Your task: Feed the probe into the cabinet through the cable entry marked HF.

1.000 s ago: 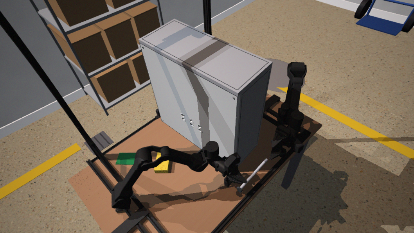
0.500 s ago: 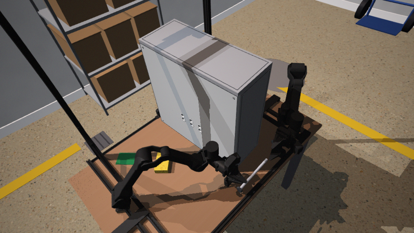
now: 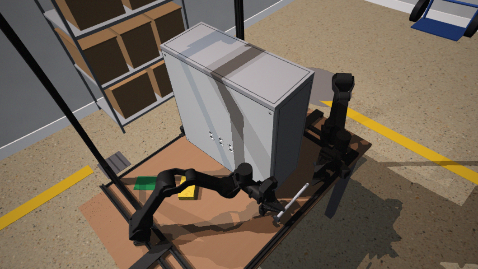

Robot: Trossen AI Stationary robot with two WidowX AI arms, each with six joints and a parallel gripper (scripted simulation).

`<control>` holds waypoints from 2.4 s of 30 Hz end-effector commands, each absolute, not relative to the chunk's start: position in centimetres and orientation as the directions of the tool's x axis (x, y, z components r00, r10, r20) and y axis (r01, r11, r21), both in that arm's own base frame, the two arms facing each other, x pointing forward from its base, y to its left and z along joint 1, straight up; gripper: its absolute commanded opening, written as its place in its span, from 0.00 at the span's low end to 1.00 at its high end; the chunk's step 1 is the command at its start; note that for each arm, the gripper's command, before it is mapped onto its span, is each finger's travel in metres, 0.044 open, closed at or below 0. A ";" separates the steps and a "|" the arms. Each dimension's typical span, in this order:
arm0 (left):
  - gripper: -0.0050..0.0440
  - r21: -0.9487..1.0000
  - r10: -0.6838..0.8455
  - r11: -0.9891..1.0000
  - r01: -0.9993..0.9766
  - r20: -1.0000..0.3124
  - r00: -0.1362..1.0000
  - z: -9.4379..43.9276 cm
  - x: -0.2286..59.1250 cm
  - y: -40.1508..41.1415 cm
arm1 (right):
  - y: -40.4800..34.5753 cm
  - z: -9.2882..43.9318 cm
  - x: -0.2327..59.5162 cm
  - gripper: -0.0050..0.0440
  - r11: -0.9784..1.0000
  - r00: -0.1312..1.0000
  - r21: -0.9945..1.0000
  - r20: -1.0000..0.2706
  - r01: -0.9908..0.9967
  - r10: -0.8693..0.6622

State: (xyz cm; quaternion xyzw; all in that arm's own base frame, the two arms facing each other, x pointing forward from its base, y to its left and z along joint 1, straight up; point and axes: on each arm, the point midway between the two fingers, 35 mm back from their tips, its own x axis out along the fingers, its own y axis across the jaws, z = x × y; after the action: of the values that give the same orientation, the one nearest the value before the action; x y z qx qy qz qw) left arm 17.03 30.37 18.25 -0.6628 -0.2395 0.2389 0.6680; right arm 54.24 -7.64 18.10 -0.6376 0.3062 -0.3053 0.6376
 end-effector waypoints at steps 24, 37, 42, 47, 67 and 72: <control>1.00 -1.000 0.633 0.000 0.000 0.000 0.774 18.0 19.0 31.8 | -7.7 18.1 54.2 0.10 0.000 0.623 -1.000 0.000 0.000 -0.782; 1.00 -1.000 0.633 0.000 0.000 0.000 0.774 18.0 20.2 32.8 | -7.7 18.1 54.2 0.10 0.000 0.623 -1.000 0.000 0.000 -0.782; 1.00 -1.000 0.633 0.000 0.000 0.000 0.774 18.0 20.8 33.2 | -7.7 18.1 54.2 0.10 0.000 0.623 -1.000 0.000 0.000 -0.782; 1.00 -1.000 0.633 0.000 0.000 0.000 0.774 18.0 21.4 33.7 | -7.7 18.1 54.2 0.10 0.000 0.623 -1.000 0.000 0.000 -0.782; 1.00 -1.000 0.633 0.000 0.000 0.000 0.774 17.9 23.6 35.4 | -7.7 18.1 54.2 0.10 0.000 0.623 -1.000 0.000 0.000 -0.782; 1.00 -1.000 0.633 0.000 0.000 0.000 0.774 17.9 23.9 35.6 | -7.7 18.1 54.2 0.10 0.000 0.623 -1.000 0.000 0.000 -0.782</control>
State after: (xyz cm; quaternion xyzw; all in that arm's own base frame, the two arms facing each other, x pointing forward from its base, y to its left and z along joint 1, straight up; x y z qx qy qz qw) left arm 23.57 35.26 18.10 -0.6634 -0.2377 0.2355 0.6693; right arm 54.25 -7.63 18.09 -0.6377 0.3062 -0.3052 0.6375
